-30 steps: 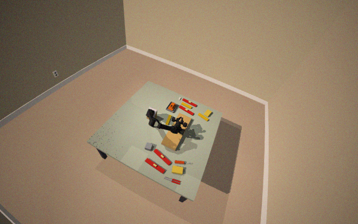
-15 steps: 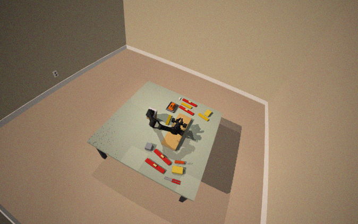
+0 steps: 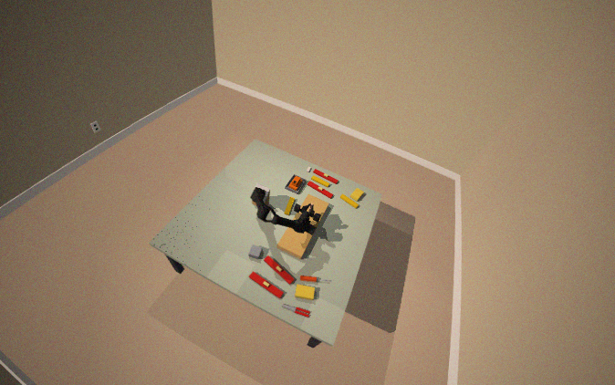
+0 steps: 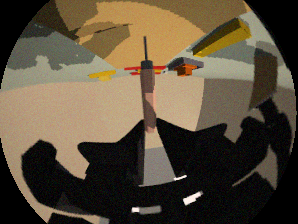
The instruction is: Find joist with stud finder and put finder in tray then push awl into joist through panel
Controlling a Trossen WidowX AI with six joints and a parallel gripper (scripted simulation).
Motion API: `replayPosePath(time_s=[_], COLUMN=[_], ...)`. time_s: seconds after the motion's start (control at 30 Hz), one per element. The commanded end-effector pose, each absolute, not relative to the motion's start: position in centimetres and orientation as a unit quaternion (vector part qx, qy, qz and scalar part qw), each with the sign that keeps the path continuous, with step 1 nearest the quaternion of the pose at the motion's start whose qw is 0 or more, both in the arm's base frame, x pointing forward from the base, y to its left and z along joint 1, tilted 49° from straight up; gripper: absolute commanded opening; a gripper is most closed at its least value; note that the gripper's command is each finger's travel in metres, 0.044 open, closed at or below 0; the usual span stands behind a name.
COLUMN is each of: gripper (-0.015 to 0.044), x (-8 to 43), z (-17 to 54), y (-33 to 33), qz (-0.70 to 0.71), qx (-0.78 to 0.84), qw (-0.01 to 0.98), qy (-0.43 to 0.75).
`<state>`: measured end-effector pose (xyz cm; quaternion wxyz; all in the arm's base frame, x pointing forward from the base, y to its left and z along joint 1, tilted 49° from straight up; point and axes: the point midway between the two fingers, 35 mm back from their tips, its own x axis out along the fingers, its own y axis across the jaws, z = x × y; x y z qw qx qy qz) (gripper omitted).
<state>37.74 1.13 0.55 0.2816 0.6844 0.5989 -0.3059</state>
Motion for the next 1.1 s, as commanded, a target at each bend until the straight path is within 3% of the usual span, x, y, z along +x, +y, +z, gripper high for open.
replayPosePath(time_s=[0.0,1.07], gripper=[0.0,0.0], x=[37.7,37.4], z=[0.0,-1.6], y=[0.6,-1.2], qz=[-0.305,-0.305], qx=[0.684,0.684], qw=[0.281,0.281], qy=[0.6,0.6])
